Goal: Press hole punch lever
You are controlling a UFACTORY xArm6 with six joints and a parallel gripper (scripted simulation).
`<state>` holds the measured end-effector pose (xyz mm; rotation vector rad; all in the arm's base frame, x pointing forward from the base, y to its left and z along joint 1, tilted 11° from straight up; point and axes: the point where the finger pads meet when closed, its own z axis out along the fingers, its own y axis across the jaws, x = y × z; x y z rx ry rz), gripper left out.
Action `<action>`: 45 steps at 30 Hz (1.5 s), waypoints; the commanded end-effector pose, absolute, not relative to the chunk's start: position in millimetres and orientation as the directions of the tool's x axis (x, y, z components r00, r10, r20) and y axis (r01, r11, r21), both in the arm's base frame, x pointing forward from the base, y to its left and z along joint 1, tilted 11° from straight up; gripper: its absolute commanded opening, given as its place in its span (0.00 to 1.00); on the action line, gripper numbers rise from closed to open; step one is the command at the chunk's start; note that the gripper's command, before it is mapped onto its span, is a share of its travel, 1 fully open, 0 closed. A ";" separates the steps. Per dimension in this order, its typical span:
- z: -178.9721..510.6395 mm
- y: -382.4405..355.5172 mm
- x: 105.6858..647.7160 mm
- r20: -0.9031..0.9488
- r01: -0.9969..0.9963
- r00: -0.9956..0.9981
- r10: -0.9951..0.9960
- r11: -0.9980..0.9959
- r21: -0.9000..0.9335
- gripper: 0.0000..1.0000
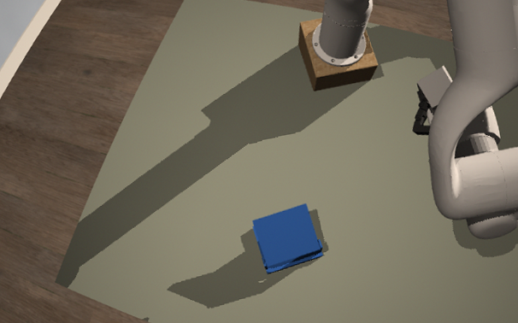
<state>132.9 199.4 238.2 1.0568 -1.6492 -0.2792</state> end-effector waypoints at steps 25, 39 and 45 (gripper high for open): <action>211.9 195.0 159.3 0.596 -0.521 -0.140 -0.791 0.570 0.635 1.00; 148.8 157.3 259.5 0.330 -0.618 -0.520 -0.788 0.613 0.492 1.00; 134.0 126.8 306.3 0.194 -0.648 -0.638 -0.745 0.655 0.389 1.00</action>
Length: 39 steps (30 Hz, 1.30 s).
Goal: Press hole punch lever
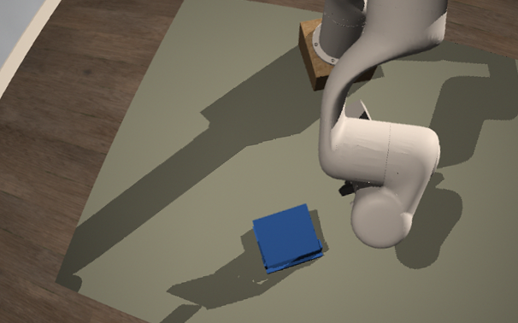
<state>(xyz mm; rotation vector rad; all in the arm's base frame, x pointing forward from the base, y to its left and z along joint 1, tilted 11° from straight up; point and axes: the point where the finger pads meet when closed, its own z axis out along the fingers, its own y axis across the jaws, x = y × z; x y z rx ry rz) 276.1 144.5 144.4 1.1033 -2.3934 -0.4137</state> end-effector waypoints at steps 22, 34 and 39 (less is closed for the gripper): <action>140.6 -6.5 415.0 -0.184 -0.600 -0.784 -0.592 0.800 -0.016 1.00; 140.8 -7.4 415.3 -0.186 -0.599 -0.785 -0.592 0.800 -0.019 0.00; 140.8 -7.4 415.3 -0.186 -0.599 -0.785 -0.592 0.800 -0.019 0.00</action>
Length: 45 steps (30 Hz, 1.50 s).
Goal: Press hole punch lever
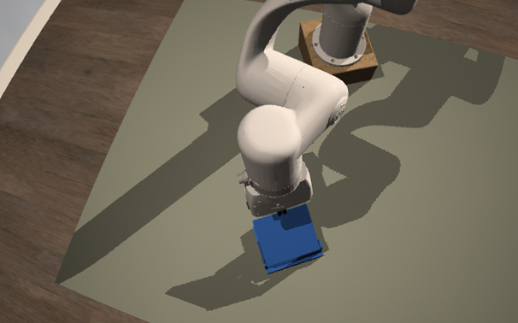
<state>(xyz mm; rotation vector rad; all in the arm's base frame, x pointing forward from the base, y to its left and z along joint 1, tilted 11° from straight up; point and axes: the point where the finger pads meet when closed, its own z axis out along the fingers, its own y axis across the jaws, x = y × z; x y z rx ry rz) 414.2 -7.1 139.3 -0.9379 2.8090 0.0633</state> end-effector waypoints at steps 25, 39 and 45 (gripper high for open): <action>140.8 -7.4 415.3 -0.186 -0.599 -0.785 -0.592 0.800 -0.019 0.00; 140.0 -7.3 415.5 -0.186 -0.599 -0.784 -0.592 0.800 -0.019 0.00; 136.5 -6.9 416.2 -0.186 -0.600 -0.784 -0.592 0.800 -0.018 0.00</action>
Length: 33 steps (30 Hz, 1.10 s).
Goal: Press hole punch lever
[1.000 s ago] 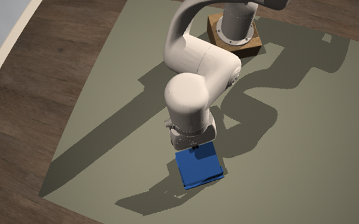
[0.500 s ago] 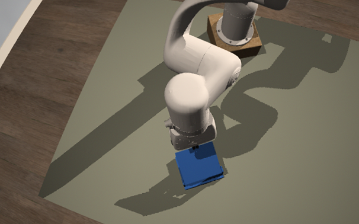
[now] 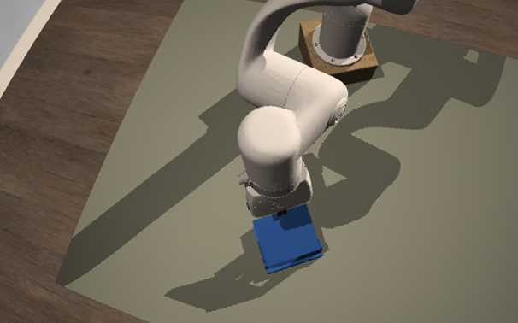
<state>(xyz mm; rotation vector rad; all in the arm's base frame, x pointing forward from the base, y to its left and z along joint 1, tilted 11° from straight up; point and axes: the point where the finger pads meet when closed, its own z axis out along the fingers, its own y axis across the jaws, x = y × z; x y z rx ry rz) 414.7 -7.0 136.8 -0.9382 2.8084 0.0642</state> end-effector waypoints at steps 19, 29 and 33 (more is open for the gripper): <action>111.0 -4.3 421.0 -0.186 -0.600 -0.784 -0.592 0.800 -0.018 0.00; 96.7 -2.9 423.7 -0.186 -0.600 -0.784 -0.592 0.800 -0.018 0.00; 90.7 -2.3 424.8 -0.186 -0.600 -0.784 -0.592 0.800 -0.018 0.00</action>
